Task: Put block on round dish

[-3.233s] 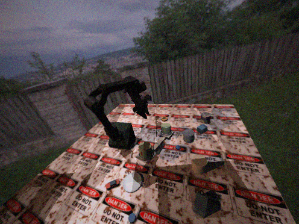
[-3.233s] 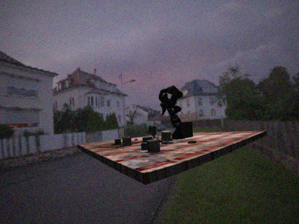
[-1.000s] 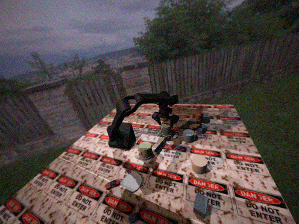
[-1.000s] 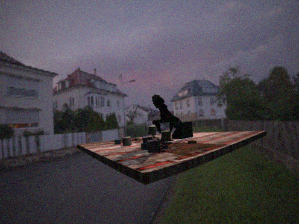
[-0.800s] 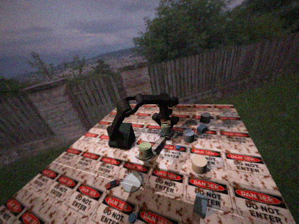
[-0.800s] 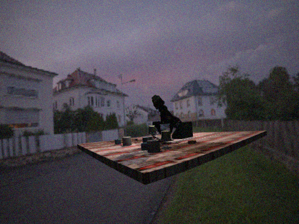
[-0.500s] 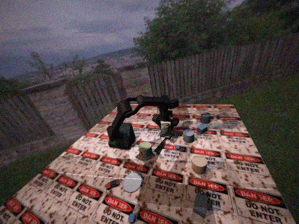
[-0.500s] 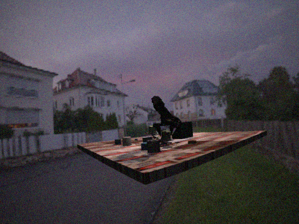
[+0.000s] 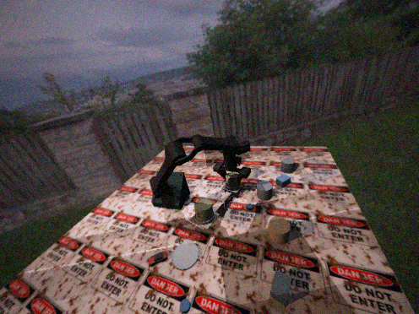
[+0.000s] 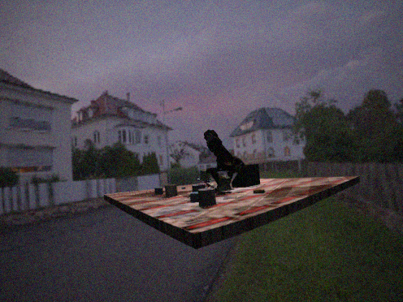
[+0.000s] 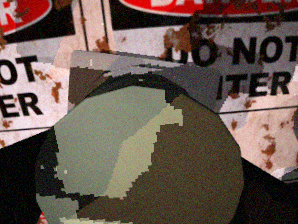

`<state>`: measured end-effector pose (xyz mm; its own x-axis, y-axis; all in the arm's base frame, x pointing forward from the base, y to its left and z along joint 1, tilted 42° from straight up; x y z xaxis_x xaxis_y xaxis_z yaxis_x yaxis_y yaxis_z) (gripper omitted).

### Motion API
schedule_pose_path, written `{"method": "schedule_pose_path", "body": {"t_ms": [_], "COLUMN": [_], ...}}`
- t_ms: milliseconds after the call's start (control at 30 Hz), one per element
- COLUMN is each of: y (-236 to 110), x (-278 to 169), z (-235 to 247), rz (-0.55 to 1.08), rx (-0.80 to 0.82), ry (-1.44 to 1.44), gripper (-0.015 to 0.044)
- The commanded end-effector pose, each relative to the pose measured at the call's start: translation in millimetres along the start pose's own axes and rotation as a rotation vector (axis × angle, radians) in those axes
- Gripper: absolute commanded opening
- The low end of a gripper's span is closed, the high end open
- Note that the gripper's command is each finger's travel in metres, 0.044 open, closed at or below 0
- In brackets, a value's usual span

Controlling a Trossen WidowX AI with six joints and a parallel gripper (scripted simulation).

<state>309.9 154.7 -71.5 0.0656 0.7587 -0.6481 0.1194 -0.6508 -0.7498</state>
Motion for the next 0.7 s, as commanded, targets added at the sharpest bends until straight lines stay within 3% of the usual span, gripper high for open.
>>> {"method": "schedule_pose_path", "body": {"t_ms": [0, 367, 667], "y": [1, -9, -20], "x": [-1, 1, 3], "z": [0, -2, -3], "rz": [0.005, 0.004, 0.003], "rx": [-0.002, -0.002, -0.002], "ry": [-0.007, -0.007, -0.007], "gripper": [0.0282, 0.0000, 0.0000]}}
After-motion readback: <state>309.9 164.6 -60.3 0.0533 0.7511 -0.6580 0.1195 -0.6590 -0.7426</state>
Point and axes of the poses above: the point midway between the two fingers, 35 mm back from their tips, its own y axis out along the fingers, its own z axis across the jaws, x = y × z, the point moved 1 cm from there along -y, back along the fingers, and after that the axes turned 6 degrees about -y, right-handed, at the moved point
